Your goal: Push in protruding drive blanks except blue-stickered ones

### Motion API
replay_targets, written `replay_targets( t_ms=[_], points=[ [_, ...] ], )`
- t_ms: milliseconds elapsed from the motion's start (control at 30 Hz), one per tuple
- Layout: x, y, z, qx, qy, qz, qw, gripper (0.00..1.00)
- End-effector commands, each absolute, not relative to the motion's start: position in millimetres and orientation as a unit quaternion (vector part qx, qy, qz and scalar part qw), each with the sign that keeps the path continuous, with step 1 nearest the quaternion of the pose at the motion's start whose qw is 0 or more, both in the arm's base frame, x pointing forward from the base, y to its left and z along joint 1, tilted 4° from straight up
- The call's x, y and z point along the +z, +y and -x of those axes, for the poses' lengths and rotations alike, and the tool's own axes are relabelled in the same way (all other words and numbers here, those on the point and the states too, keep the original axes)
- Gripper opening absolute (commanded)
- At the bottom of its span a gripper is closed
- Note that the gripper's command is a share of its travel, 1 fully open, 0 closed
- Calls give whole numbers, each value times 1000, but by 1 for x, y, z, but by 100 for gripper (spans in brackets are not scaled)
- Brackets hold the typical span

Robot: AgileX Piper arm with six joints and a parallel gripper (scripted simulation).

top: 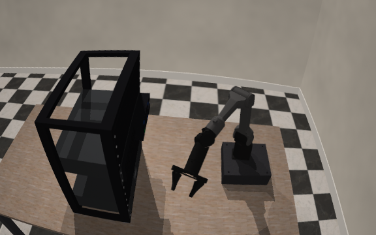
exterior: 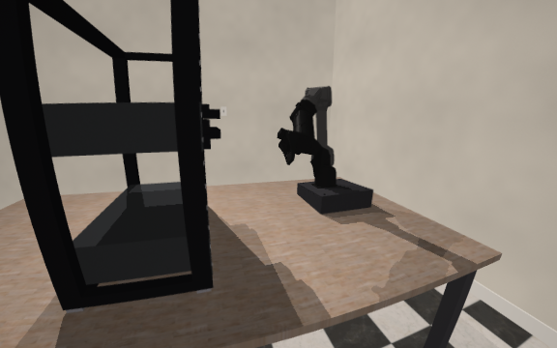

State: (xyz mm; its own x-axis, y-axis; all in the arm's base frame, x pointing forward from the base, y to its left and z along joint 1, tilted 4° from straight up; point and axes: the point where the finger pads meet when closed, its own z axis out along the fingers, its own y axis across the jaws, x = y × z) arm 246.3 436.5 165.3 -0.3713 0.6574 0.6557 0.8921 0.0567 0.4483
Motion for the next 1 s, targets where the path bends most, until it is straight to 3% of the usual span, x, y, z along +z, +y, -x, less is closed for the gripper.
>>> replay_targets(
  t_ms=[0, 533, 967],
  points=[
    [166, 437, -246, -422, -713, 543, 139, 100],
    [181, 424, -256, -462, -704, 530, 98, 100],
    [221, 368, -281, -550, -670, 497, -46, 100]
  ],
)
